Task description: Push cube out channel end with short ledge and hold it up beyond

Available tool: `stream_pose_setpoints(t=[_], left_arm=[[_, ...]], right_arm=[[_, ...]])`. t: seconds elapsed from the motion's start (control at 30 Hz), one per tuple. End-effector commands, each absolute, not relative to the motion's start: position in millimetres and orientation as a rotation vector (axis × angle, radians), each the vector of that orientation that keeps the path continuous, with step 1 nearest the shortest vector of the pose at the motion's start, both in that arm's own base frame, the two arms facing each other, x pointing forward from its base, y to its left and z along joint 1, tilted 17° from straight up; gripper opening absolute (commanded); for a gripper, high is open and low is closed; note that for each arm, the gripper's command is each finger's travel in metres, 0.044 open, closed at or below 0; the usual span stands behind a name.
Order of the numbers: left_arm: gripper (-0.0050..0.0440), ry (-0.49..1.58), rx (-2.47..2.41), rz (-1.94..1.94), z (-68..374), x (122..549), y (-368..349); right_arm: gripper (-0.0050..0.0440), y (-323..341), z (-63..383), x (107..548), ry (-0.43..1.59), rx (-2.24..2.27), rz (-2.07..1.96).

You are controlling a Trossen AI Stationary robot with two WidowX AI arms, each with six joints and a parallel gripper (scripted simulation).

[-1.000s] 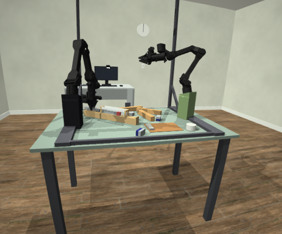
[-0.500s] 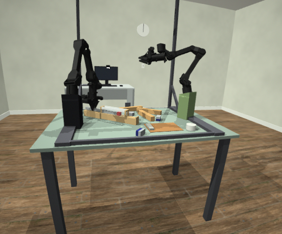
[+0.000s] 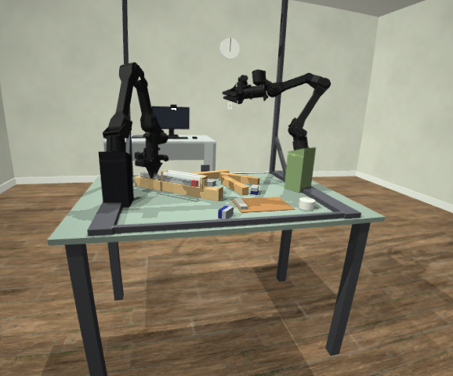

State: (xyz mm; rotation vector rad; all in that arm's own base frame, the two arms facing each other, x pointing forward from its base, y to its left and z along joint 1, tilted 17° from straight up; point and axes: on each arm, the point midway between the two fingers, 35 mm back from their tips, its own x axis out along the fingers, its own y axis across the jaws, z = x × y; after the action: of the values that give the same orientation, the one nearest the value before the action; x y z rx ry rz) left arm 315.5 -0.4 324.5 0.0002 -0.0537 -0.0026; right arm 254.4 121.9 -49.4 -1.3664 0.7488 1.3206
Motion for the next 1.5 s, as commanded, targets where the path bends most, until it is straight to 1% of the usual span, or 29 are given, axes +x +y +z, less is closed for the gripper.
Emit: stream_pose_setpoints(t=[0.0,0.7,0.73,1.47], left_arm=[[0.04,-0.071,0.003,-0.001,331.0,313.9,-0.3],[0.04,-0.071,0.003,-0.001,331.0,313.9,-0.3],[0.04,-0.071,0.003,-0.001,331.0,313.9,-0.3],[0.04,-0.071,0.003,-0.001,331.0,313.9,-0.3]], right_arm=[[0.0,115.8,-46.0,260.9,0.731,-1.373,1.307],[0.0,98.8,-48.7,266.6,0.732,-1.374,1.305],[0.0157,98.6,-48.7,266.7,0.732,-1.374,1.305],[0.0157,98.6,-48.7,266.7,0.732,-1.374,1.305]])
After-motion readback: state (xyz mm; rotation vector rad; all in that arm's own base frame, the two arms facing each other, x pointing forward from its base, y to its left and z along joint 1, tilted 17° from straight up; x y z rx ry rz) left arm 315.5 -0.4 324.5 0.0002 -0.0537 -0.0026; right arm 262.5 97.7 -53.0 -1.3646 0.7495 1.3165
